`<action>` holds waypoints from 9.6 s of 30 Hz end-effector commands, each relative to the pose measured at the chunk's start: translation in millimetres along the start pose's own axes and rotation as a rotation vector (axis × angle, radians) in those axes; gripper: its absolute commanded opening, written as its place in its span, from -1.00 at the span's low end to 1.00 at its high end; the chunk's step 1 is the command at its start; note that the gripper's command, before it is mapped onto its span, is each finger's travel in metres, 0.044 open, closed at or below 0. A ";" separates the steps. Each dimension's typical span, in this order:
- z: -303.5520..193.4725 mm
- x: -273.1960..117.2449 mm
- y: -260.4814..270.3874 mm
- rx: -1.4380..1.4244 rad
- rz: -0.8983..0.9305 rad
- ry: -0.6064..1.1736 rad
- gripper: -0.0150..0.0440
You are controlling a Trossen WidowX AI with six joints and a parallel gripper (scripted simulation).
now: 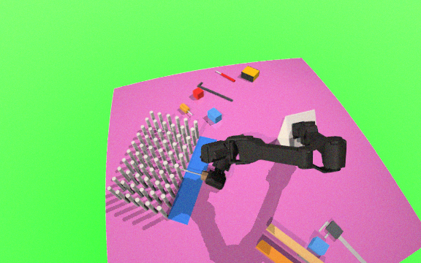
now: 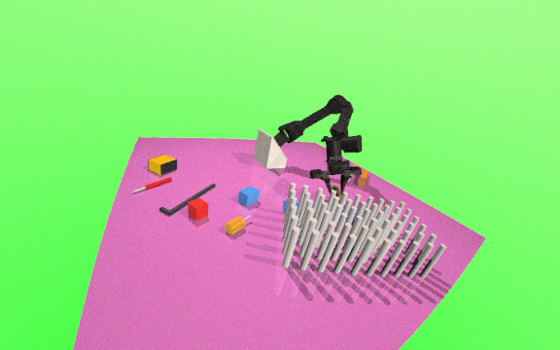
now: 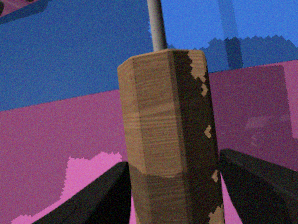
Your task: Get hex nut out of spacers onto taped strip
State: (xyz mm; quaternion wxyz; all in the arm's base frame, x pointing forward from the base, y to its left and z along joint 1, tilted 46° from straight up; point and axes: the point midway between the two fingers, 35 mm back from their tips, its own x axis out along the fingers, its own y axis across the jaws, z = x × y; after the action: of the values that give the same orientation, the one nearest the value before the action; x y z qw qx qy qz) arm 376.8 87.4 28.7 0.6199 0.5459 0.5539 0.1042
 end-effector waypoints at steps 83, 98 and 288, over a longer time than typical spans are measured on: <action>29.0 18.2 -13.5 -0.005 0.002 -0.004 -0.49; 28.0 25.0 -17.5 0.000 0.001 -0.004 -0.49; -74.5 -4.1 -6.6 -0.001 0.000 -0.001 -0.49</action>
State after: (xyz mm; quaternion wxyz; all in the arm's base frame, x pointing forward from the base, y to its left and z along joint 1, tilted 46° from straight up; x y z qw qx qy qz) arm 314.8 123.7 41.1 0.6198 0.5443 0.5551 0.1073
